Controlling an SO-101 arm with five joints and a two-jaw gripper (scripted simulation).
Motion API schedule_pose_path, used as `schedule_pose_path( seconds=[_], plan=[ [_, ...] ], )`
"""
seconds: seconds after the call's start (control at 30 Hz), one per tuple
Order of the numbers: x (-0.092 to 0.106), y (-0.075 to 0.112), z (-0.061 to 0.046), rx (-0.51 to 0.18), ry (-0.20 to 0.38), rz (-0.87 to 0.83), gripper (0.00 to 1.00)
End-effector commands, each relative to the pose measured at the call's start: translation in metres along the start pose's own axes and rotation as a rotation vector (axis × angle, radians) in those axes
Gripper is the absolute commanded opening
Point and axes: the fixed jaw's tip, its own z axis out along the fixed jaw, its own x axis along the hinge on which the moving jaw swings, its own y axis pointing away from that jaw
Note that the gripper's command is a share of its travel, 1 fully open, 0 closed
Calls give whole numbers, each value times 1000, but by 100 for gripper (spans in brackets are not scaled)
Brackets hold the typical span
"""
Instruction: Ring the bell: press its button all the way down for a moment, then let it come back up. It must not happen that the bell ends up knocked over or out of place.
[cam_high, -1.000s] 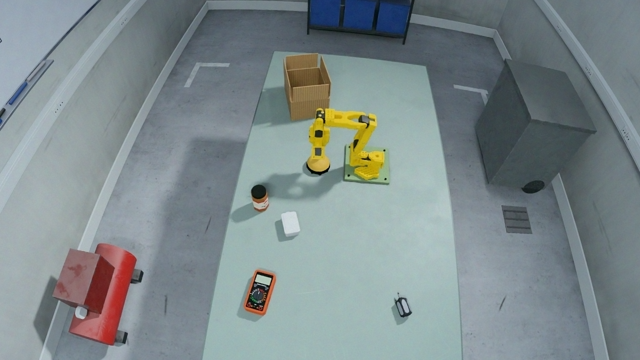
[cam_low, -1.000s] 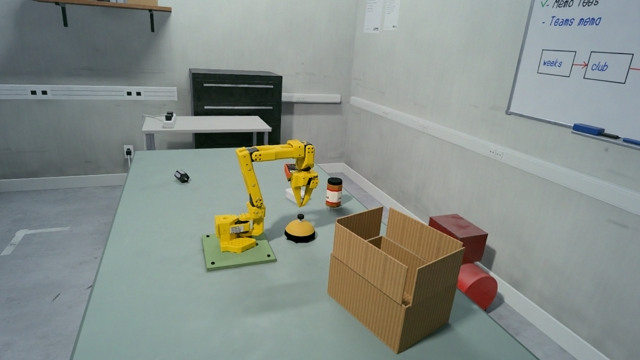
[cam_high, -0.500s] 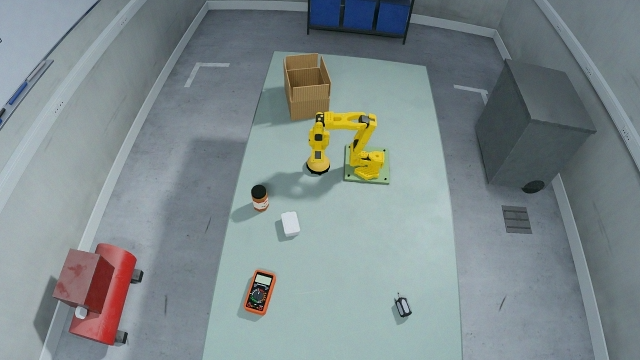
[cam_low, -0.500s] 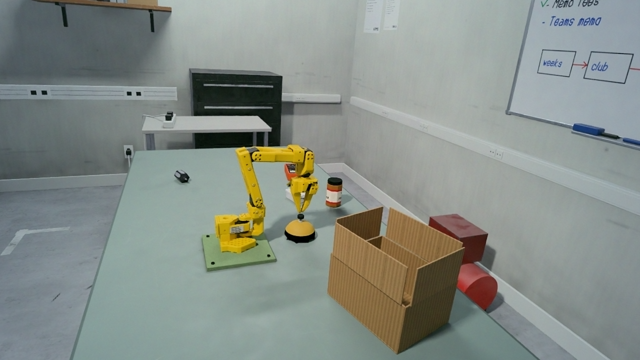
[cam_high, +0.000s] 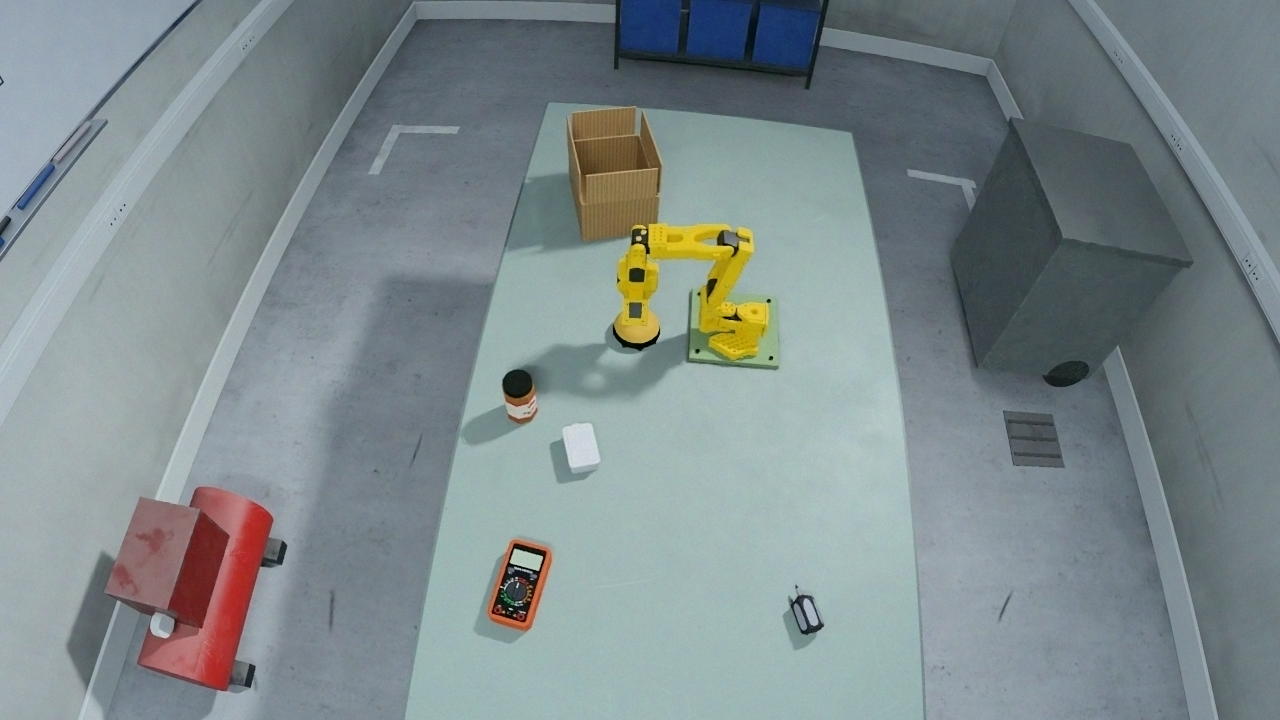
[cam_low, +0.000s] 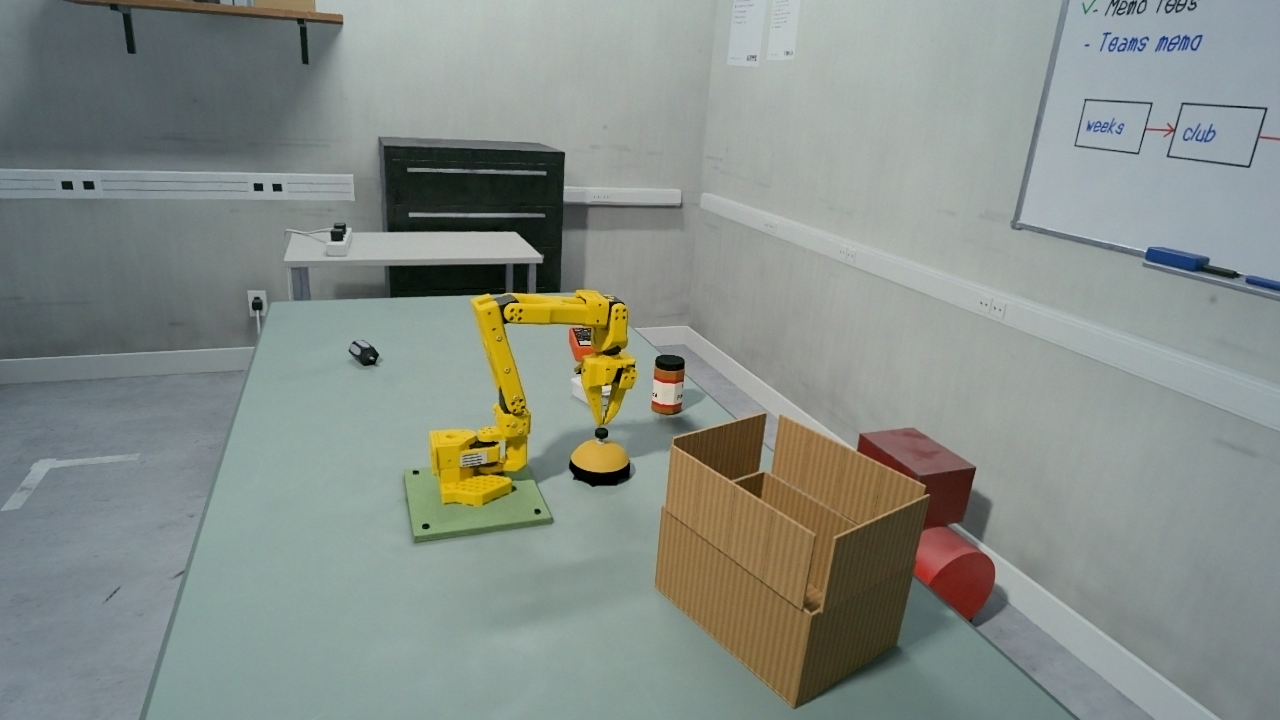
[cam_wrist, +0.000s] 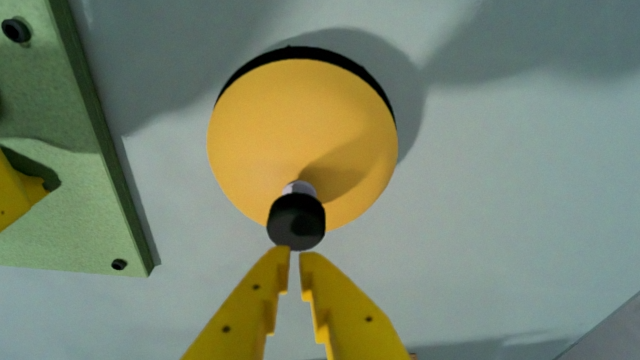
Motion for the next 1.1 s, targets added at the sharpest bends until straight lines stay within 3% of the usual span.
schedule_pose_path(
  seconds=[0.0,1.07],
  plan=[
    [-2,2,3,-16,-1,-18,0],
    [-2,1,8,-23,-1,-18,0]
  ],
)
